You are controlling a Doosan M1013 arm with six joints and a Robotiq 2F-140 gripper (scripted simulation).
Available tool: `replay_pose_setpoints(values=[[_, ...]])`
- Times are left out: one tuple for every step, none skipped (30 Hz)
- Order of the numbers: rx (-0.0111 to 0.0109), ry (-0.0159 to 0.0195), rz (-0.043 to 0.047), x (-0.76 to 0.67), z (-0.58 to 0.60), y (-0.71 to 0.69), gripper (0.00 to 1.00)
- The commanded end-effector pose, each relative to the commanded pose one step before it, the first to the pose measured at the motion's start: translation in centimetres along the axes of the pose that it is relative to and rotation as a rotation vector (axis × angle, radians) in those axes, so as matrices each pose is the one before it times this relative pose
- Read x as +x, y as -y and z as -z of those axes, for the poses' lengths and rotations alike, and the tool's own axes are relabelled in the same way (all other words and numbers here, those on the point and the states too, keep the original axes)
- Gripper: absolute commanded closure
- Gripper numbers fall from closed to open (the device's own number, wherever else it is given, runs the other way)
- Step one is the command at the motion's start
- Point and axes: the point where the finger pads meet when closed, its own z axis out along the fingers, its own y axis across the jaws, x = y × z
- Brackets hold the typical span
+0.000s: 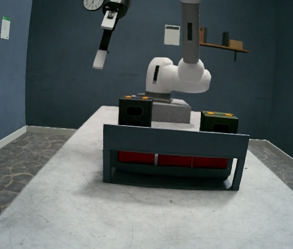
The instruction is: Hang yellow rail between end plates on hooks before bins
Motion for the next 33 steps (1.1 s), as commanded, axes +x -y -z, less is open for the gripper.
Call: replay_pose_setpoints(values=[[-0.00024,-0.00006,-0.00008,-0.002,0.019,-0.012,0.0],[0.0,0.0,0.0,0.0,0.0,0.0,0.0],[0.0,0.0,0.0,0.0,0.0,0.0,0.0],[0.0,0.0,0.0,0.0,0.0,0.0,0.0],[0.0,0.0,0.0,0.0,0.0,0.0,0.0],[0.0,0.0,0.0,0.0,0.0,0.0,0.0],[0.0,0.0,0.0,0.0,0.0,0.0,0.0],[0.0,0.0,0.0,0.0,0.0,0.0,0.0],[0.0,0.0,0.0,0.0,0.0,0.0,0.0],[0.0,0.0,0.0,0.0,0.0,0.0,0.0],[0.0,0.0,0.0,0.0,0.0,0.0,0.0],[0.0,0.0,0.0,0.0,0.0,0.0,0.0],[0.0,0.0,0.0,0.0,0.0,0.0,0.0],[0.0,0.0,0.0,0.0,0.0,0.0,0.0],[0.0,0.0,0.0,0.0,0.0,0.0,0.0],[0.0,0.0,0.0,0.0,0.0,0.0,0.0],[0.0,0.0,0.0,0.0,0.0,0.0,0.0],[0.01013,-0.00741,-0.03287,0.375,0.374,0.225,0.0],[0.01048,-0.00689,-0.03291,0.365,0.374,0.247,0.0],[0.01081,-0.00636,-0.03295,0.353,0.374,0.269,0.0],[0.01112,-0.00582,-0.03298,0.34,0.374,0.29,0.0],[0.0114,-0.00526,-0.03302,0.327,0.374,0.311,0.0],[0.0,0.0,0.0,0.0,0.0,0.0,0.0],[0.0,0.0,0.0,0.0,0.0,0.0,0.0],[0.0,0.0,0.0,0.0,0.0,0.0,0.0],[0.0,0.0,0.0,0.0,0.0,0.0,0.0],[0.0,0.0,0.0,0.0,0.0,0.0,0.0],[0.0,0.0,0.0,0.0,0.0,0.0,0.0],[0.0,0.0,0.0,0.0,0.0,0.0,0.0],[0.0,0.0,0.0,0.0,0.0,0.0,0.0],[0.0,0.0,0.0,0.0,0.0,0.0,0.0],[0.0,0.0,0.0,0.0,0.0,0.0,0.0],[0.0,0.0,0.0,0.0,0.0,0.0,0.0]])
